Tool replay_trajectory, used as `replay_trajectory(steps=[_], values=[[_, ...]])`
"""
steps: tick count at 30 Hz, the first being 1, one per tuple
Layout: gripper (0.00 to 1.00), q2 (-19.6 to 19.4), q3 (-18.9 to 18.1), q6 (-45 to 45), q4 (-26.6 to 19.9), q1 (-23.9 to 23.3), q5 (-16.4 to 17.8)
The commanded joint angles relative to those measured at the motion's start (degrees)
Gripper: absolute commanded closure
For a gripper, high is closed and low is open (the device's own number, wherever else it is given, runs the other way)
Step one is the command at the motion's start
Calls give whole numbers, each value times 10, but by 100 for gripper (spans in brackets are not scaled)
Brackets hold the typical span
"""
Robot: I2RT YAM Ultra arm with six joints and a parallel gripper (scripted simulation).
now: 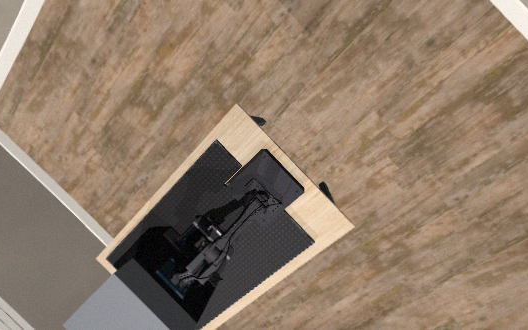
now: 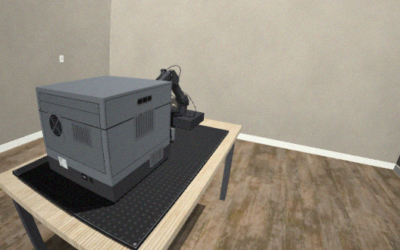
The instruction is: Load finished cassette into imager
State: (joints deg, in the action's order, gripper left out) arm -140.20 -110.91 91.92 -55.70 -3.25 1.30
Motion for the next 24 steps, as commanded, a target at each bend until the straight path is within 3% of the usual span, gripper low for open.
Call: replay_trajectory(steps=[1, 17, 24], values=[[9, 8, -4, -4, 1, -1, 4], [9, 7, -5, -4, 0, -1, 4], [9, 27, -20, -7, -19, 1, 9]])
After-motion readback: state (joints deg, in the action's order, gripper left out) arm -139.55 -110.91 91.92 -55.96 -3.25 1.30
